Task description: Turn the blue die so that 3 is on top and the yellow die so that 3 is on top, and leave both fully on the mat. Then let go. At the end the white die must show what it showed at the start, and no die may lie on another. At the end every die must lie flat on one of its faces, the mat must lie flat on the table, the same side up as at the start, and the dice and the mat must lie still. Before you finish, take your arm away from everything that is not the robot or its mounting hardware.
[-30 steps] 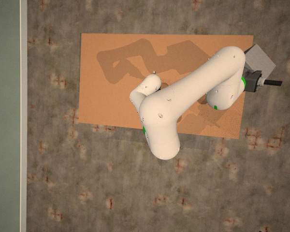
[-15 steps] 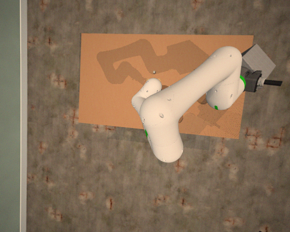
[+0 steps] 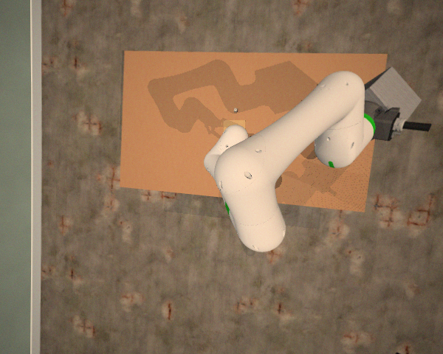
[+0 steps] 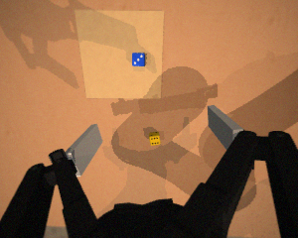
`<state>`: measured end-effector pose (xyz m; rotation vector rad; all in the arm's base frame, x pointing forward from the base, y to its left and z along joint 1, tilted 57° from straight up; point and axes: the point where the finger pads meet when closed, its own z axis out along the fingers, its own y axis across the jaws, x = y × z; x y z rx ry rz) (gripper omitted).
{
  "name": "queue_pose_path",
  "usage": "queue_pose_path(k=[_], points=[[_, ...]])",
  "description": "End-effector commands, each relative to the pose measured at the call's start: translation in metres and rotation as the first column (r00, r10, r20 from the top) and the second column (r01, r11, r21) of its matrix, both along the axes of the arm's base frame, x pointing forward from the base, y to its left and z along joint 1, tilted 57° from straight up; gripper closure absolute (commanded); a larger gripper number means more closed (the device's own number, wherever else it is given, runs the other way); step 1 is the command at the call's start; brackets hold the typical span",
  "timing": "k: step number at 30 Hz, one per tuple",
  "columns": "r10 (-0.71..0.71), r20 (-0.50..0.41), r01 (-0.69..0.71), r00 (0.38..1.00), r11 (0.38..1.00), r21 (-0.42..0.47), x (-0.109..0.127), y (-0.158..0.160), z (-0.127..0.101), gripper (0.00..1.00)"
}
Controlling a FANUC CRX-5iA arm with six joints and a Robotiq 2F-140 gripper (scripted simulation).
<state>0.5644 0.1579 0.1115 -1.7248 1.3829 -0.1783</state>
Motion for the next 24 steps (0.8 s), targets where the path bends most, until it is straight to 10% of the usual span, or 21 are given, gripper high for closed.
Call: queue_pose_path(k=[1,24], points=[[0.107,0.102,-0.098,0.989,0.991,-0.094,-0.003,0.006,0.003,0.0],[0.562,0.316,-0.327,0.764,0.76,-0.562,-0.014,0.033,0.015,0.0]])
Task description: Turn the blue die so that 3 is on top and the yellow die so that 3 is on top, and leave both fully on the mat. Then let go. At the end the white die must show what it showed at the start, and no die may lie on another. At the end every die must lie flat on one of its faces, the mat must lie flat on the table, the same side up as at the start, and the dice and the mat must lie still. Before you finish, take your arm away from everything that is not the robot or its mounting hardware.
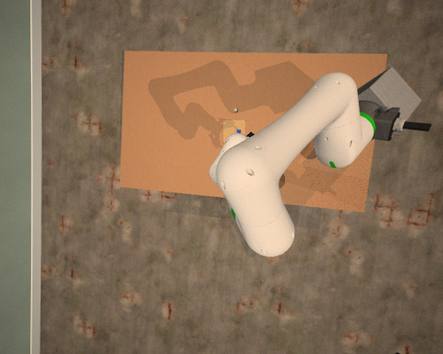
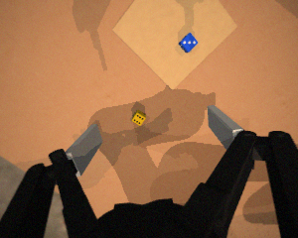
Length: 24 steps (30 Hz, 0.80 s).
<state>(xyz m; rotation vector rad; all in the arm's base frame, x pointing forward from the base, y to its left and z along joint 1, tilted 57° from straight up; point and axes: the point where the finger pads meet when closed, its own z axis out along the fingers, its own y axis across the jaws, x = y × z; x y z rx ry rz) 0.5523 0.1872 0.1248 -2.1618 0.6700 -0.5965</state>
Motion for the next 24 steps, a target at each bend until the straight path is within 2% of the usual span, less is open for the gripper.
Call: queue_pose_path(k=[1,3,7,10,12,15,17,24], points=[[0.109,0.104,-0.1,0.989,0.991,-0.091,-0.003,0.006,0.003,0.0],[0.131,0.122,-0.117,0.984,0.986,-0.115,-0.003,0.007,0.004,0.0],[0.233,0.193,-0.189,0.953,0.957,-0.22,-0.006,0.013,0.007,0.0],[0.236,0.195,-0.191,0.952,0.956,-0.224,-0.006,0.014,0.007,0.0],[0.326,0.246,-0.242,0.913,0.917,-0.317,-0.008,0.019,0.01,0.0],[0.364,0.265,-0.26,0.893,0.897,-0.356,-0.01,0.021,0.011,0.0],[0.424,0.29,-0.284,0.858,0.863,-0.419,-0.011,0.024,0.014,0.0],[0.506,0.317,-0.309,0.802,0.806,-0.505,-0.013,0.029,0.016,0.0]])
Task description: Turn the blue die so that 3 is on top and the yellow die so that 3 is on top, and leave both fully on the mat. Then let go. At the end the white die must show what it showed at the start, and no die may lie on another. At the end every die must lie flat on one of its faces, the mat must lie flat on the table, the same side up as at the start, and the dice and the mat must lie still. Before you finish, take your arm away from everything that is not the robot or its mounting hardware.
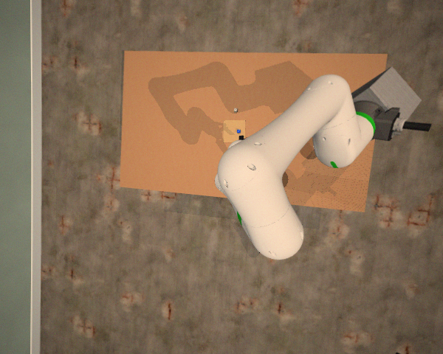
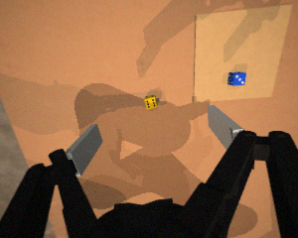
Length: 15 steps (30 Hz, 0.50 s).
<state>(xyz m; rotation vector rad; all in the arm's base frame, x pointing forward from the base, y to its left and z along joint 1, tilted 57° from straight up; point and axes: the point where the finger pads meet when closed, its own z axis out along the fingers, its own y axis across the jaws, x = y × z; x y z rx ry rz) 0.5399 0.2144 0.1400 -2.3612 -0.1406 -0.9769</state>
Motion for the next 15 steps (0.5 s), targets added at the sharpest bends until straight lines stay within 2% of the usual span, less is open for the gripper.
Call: queue_pose_path(k=[1,5,6,15], points=[[0.045,0.047,-0.044,0.998,0.999,-0.023,-0.0011,0.0022,0.0014,0.0],[0.049,0.05,-0.048,0.998,0.999,-0.027,-0.0012,0.0024,0.0015,0.0],[0.049,0.05,-0.048,0.998,0.999,-0.027,-0.0012,0.0024,0.0015,0.79],[0.049,0.05,-0.048,0.998,0.999,-0.027,-0.0012,0.0024,0.0015,0.79]])
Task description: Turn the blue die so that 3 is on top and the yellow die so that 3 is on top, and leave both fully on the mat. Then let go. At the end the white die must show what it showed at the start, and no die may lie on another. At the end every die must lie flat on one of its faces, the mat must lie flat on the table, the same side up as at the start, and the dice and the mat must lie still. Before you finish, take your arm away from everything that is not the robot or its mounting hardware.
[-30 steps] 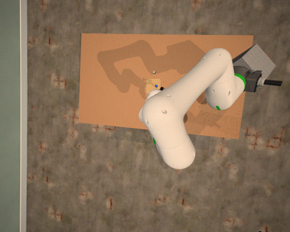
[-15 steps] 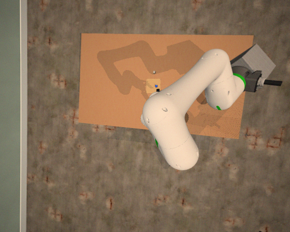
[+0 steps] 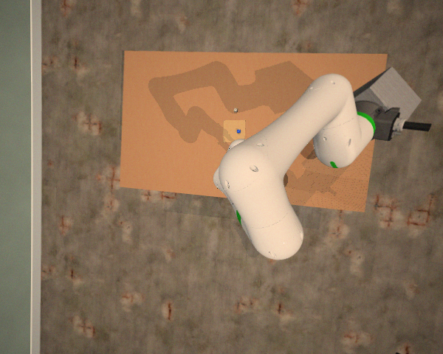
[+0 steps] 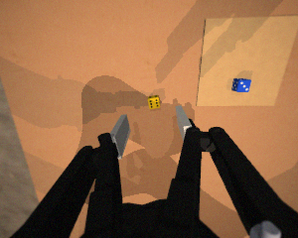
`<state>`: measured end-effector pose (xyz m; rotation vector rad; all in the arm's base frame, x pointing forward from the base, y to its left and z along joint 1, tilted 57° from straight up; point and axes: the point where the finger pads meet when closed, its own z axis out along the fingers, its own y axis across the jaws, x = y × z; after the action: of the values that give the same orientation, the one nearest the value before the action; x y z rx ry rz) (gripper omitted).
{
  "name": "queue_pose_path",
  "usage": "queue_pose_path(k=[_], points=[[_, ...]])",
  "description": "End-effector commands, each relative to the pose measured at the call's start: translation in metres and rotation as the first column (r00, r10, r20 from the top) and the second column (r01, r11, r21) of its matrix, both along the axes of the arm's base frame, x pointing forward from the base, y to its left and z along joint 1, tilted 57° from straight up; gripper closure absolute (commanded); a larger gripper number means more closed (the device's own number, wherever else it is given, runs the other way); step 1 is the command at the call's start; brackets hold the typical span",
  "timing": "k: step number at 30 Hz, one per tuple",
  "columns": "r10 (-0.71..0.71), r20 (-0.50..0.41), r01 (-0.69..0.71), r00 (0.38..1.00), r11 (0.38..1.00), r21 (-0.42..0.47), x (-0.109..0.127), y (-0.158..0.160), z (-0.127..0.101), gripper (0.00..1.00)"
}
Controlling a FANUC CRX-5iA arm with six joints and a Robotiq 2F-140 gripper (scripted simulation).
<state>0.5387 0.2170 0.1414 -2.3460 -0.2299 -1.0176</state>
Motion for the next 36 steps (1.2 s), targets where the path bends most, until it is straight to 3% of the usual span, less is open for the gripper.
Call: queue_pose_path(k=[1,36], points=[[0.0,0.0,0.0,1.0,1.0,0.0,0.0001,-0.0002,0.0,0.79],[0.0,0.0,0.0,1.0,1.0,0.0,0.0019,0.0014,-0.0017,0.79]])
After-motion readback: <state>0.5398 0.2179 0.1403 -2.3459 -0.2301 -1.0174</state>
